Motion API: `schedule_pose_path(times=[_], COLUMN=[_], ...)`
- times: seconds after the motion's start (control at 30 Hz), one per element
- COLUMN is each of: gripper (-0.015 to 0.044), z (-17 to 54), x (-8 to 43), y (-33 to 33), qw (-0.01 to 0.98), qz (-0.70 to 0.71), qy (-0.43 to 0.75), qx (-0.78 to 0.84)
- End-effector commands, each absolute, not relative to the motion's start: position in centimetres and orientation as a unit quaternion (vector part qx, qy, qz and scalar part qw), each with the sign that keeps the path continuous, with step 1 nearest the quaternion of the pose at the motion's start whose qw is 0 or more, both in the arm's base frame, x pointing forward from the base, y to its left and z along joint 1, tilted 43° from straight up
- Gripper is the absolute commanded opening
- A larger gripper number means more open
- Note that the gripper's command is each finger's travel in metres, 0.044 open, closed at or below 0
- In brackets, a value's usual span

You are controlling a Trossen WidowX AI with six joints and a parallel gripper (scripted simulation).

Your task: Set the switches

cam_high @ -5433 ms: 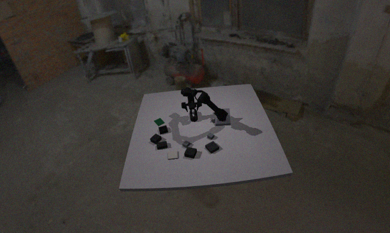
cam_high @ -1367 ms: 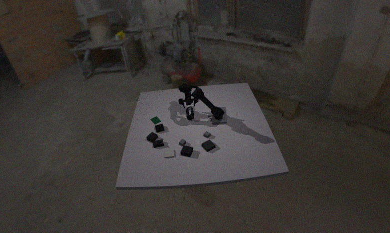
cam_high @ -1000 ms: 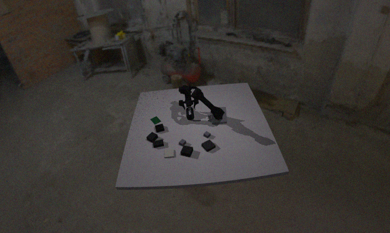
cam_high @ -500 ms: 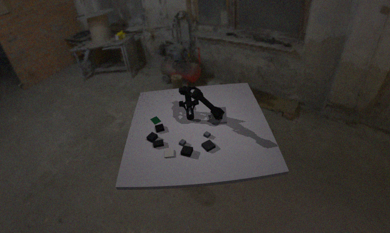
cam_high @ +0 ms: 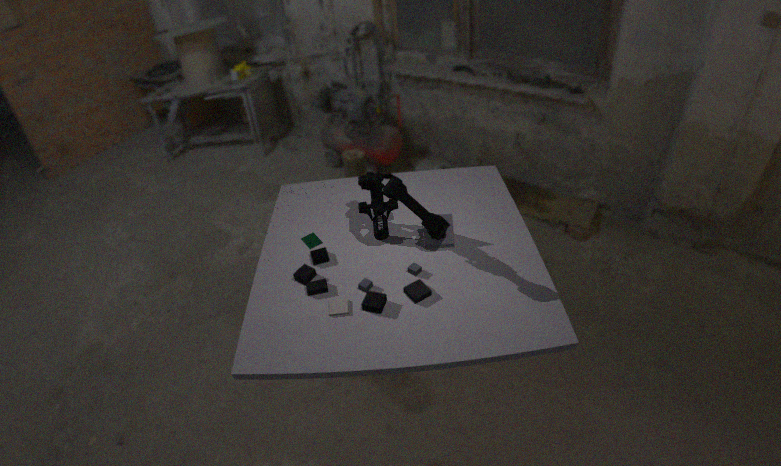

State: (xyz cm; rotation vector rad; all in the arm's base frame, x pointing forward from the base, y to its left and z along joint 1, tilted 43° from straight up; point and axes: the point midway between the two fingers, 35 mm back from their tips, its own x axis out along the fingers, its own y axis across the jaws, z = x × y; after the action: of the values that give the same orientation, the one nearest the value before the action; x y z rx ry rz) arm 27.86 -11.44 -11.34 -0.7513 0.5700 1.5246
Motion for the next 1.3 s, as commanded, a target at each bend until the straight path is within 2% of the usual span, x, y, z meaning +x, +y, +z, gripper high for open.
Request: schedule_pose_path(times=[0.0, 1.27], gripper=[0.0336, 0.0336], z=[-11.1, -8.6], x=[27.8, 27.8], y=[-11.5, -12.6], qw=[0.626, 0.626], qz=[0.664, 0.664], qy=[0.249, 0.249], qx=[-0.325, -0.324])
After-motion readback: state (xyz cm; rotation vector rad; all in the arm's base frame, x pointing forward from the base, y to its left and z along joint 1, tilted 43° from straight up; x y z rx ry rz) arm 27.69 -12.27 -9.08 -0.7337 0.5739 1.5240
